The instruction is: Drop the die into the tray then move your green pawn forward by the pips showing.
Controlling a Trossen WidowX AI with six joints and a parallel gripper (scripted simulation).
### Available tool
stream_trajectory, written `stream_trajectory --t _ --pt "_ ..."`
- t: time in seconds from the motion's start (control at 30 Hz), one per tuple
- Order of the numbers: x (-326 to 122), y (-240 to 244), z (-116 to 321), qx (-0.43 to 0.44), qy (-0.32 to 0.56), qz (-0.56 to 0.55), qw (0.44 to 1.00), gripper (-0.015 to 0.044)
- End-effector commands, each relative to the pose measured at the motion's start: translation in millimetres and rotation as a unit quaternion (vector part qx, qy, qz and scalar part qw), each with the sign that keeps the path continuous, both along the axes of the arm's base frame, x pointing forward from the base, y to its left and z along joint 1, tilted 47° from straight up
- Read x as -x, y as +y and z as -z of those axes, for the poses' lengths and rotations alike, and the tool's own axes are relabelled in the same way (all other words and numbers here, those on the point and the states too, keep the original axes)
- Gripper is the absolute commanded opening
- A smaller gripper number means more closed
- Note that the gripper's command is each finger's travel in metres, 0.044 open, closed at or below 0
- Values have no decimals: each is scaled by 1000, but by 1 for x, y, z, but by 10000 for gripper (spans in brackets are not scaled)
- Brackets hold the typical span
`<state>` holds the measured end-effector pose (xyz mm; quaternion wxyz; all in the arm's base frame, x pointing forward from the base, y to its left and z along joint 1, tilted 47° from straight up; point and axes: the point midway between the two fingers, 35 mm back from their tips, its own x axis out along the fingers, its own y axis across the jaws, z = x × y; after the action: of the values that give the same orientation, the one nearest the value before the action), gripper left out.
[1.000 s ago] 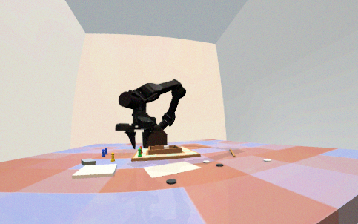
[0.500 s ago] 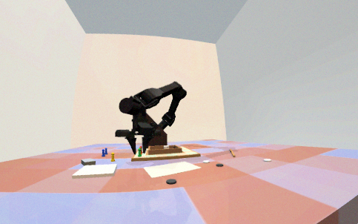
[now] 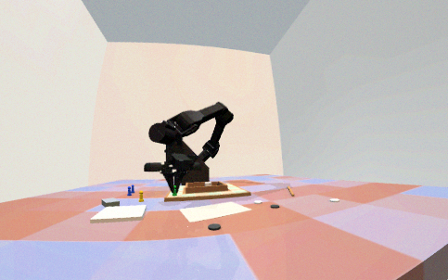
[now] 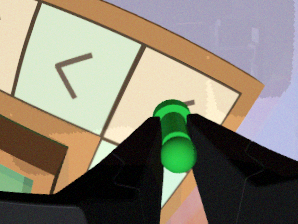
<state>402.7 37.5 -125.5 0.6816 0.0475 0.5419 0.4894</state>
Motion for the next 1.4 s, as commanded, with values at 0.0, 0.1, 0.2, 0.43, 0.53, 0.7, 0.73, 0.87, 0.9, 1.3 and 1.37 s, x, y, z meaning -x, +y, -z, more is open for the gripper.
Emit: stream_trajectory --t 0.0,0.1,0.2,0.43,0.53,0.7,0.73,0.87,0.9,1.3,1.37 --pt "-2 -8 -7 -1 2 3 1000 0" --pt "-6 -24 -23 0 2 3 1000 0" --pt "-9 -41 -40 1 2 3 1000 0" --pt "-8 -80 -82 1 2 3 1000 0" --pt "-7 -88 -91 0 2 3 1000 0" --pt "-7 -82 -88 1 4 4 1000 0" --pt "-7 -78 -87 2 5 5 1000 0" --pt "-6 -60 -81 5 8 8 1000 0" --pt "-6 -56 -79 5 9 8 1000 0" --pt "3 -5 -66 -2 3 2 1000 0" --pt "3 -4 -65 -2 3 3 1000 0"
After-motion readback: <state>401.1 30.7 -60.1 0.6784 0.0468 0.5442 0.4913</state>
